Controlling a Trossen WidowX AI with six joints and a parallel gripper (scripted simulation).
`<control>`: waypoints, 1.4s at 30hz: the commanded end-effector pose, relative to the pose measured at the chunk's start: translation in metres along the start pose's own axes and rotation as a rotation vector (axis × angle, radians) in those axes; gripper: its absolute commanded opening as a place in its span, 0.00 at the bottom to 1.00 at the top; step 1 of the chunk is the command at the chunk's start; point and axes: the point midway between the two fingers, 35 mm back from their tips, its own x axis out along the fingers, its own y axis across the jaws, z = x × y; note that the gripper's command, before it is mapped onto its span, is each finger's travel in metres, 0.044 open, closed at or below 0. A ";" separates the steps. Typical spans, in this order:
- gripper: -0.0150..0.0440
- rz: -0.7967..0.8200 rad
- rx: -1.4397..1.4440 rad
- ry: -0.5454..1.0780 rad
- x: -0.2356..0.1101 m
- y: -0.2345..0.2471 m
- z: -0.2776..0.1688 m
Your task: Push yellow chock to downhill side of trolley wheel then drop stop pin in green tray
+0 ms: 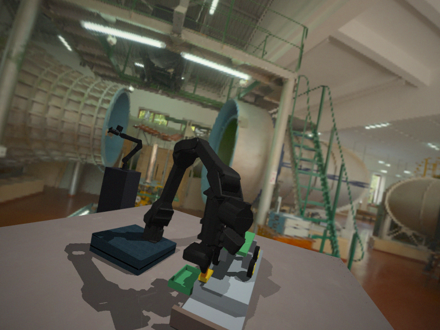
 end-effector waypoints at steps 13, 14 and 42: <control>0.25 0.009 0.005 0.002 0.006 0.010 -0.001; 0.25 0.009 0.005 0.002 0.006 0.011 -0.001; 0.25 0.011 0.006 0.002 0.007 0.029 -0.002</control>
